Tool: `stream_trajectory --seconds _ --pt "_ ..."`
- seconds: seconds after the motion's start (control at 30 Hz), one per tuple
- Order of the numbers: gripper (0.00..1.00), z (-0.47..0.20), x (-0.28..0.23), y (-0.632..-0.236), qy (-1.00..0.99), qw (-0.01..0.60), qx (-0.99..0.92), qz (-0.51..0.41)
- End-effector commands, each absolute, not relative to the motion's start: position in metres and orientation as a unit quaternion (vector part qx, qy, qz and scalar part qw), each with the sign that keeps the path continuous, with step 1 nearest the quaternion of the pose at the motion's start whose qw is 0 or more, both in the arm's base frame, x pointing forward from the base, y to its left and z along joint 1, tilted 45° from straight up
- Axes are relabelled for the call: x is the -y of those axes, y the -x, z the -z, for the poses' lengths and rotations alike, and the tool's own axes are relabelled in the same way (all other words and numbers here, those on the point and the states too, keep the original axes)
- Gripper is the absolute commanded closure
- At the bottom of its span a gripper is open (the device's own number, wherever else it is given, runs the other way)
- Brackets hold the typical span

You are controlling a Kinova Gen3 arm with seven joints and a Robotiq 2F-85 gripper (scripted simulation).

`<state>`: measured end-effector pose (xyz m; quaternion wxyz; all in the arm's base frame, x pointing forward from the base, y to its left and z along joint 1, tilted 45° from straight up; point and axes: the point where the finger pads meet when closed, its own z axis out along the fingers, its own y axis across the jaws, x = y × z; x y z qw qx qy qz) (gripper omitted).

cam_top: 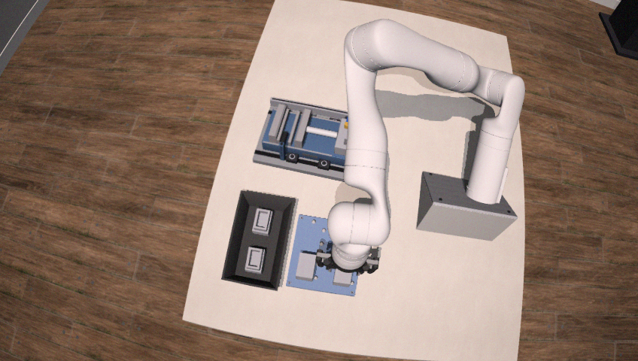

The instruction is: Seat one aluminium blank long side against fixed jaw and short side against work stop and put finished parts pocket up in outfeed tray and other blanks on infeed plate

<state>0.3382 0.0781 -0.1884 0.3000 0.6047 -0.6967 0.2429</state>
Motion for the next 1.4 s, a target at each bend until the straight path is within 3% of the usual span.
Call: stream_trajectory --seconds 0.0,1.37 --pt "0.33 0.191 -0.076 -0.341 -0.605 0.297 0.698 -0.243" --pt "0.33 0.205 -0.062 -0.338 -0.605 0.297 0.697 -0.243"
